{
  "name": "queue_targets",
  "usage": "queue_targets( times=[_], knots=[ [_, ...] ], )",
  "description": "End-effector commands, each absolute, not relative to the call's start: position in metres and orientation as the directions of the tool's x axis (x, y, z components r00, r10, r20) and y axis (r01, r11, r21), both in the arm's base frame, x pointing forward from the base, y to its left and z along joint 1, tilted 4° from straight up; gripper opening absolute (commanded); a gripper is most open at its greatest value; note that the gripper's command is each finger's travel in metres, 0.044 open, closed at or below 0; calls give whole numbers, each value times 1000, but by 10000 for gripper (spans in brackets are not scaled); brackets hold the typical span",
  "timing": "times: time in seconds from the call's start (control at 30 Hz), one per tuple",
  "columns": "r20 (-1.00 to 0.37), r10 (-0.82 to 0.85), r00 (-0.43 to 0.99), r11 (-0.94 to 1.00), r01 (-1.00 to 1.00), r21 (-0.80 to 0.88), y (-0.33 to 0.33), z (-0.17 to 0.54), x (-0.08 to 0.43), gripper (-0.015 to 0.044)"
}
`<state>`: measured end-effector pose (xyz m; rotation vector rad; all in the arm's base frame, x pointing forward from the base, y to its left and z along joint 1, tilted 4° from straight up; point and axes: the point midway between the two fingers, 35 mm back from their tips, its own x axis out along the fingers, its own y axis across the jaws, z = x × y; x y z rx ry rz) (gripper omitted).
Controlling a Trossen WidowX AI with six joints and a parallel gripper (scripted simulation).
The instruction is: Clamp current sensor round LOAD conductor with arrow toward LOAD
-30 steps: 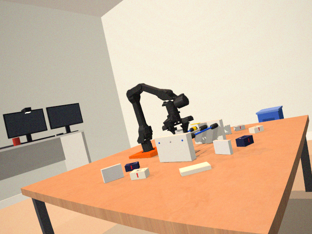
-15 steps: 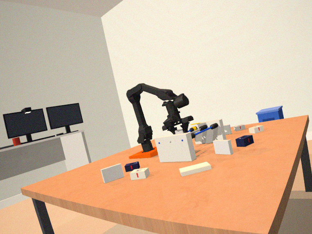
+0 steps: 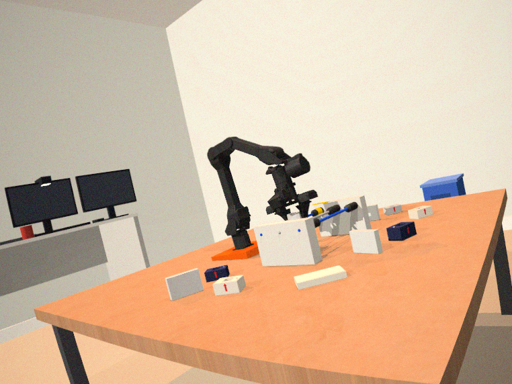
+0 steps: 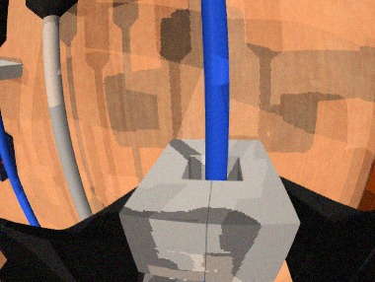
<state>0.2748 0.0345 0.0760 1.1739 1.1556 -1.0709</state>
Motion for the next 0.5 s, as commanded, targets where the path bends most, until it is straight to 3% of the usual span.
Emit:
queue_targets(
  times=[0.0,0.13,0.47],
  knots=[
    [-994,-17,107,95,990,104,35,76,275,88],
    [-998,-21,59,92,994,57,35,78,275,0],
    [-997,-22,74,95,993,72,34,76,273,0]
  ],
)
